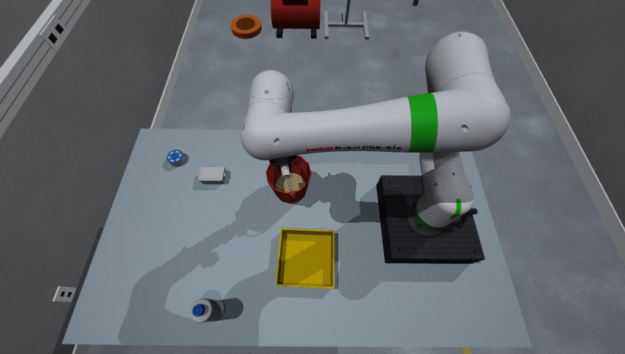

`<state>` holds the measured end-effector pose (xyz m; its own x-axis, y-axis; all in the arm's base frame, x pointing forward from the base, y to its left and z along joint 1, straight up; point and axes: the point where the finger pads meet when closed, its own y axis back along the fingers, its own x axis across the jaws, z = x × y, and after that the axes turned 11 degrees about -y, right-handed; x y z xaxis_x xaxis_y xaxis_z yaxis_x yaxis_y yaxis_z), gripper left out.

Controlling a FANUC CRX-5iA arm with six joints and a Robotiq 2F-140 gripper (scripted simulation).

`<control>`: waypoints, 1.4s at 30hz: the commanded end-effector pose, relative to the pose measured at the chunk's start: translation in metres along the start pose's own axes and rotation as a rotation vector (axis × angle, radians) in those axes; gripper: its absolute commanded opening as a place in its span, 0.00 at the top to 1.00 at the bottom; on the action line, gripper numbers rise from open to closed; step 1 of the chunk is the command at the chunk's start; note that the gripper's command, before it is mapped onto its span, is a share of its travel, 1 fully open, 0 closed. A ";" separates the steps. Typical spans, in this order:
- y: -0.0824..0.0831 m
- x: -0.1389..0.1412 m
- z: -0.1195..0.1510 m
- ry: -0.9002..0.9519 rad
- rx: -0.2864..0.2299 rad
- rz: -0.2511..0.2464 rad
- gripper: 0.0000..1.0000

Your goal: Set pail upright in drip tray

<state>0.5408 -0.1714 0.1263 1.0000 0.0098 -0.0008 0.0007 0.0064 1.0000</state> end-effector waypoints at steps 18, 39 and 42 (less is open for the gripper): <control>0.012 0.000 0.000 0.000 -0.001 0.002 0.90; 0.040 0.000 0.000 0.000 -0.001 0.002 0.90; 0.045 0.000 0.000 0.000 -0.001 0.002 0.90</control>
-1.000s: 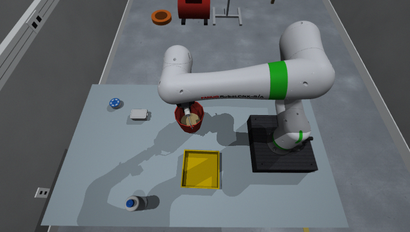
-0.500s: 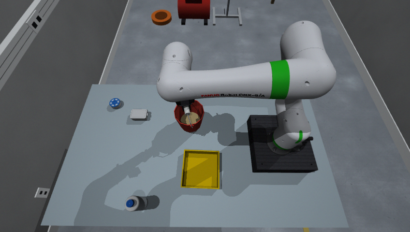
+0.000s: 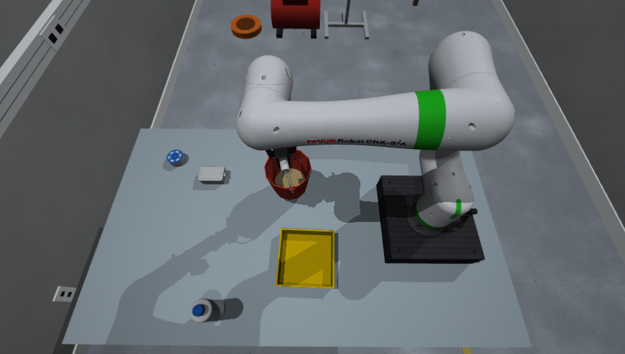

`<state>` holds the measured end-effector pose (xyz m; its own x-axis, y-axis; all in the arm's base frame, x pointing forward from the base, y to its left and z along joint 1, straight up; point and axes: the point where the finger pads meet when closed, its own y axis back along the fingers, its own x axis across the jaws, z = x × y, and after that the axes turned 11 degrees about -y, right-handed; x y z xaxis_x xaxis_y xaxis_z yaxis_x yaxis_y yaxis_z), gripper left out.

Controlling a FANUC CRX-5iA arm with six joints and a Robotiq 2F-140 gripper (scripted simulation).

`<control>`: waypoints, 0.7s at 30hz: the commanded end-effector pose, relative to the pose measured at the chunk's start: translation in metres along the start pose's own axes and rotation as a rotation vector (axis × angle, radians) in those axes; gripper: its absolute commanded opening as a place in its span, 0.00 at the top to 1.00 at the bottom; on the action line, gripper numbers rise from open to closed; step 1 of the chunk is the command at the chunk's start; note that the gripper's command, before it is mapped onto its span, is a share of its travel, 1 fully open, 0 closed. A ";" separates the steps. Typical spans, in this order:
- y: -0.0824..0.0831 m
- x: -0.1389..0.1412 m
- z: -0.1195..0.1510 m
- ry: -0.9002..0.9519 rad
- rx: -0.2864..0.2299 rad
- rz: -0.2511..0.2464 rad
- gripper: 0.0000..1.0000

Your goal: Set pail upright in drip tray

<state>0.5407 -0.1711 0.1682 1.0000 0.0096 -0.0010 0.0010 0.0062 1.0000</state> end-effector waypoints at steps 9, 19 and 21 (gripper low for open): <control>0.020 0.000 0.000 0.000 -0.001 0.002 0.90; 0.032 0.000 0.000 0.000 -0.001 0.002 0.90; 0.035 0.000 0.000 0.000 -0.001 0.002 0.90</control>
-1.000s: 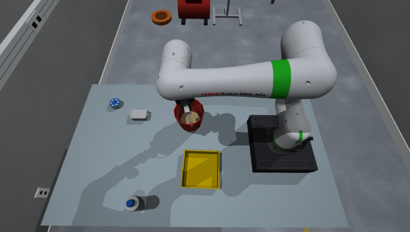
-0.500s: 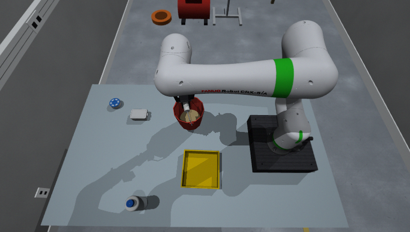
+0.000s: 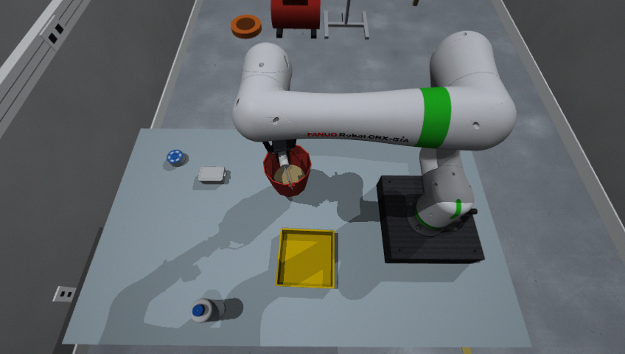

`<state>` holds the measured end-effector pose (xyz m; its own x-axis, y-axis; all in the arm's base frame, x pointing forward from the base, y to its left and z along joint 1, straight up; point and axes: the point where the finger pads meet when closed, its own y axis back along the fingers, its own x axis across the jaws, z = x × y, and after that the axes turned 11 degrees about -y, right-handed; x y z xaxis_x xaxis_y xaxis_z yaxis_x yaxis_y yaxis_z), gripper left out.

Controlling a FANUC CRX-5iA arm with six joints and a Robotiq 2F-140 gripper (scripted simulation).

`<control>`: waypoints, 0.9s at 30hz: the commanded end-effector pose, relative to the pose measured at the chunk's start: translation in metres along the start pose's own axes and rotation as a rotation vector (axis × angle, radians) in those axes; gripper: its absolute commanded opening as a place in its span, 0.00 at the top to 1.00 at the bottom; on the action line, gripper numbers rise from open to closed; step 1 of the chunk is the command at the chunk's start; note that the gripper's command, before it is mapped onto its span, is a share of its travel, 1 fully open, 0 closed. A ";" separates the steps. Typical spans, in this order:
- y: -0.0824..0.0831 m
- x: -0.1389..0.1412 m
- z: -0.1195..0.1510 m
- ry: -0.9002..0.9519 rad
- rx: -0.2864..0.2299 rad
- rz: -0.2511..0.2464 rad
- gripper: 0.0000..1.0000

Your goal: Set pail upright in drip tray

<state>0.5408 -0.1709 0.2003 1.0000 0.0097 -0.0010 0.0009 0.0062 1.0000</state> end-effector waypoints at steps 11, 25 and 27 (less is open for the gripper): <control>0.012 0.000 0.000 0.000 -0.001 0.002 0.90; 0.017 0.000 0.000 0.000 -0.001 0.002 0.90; 0.017 0.000 0.000 0.000 -0.001 0.002 0.90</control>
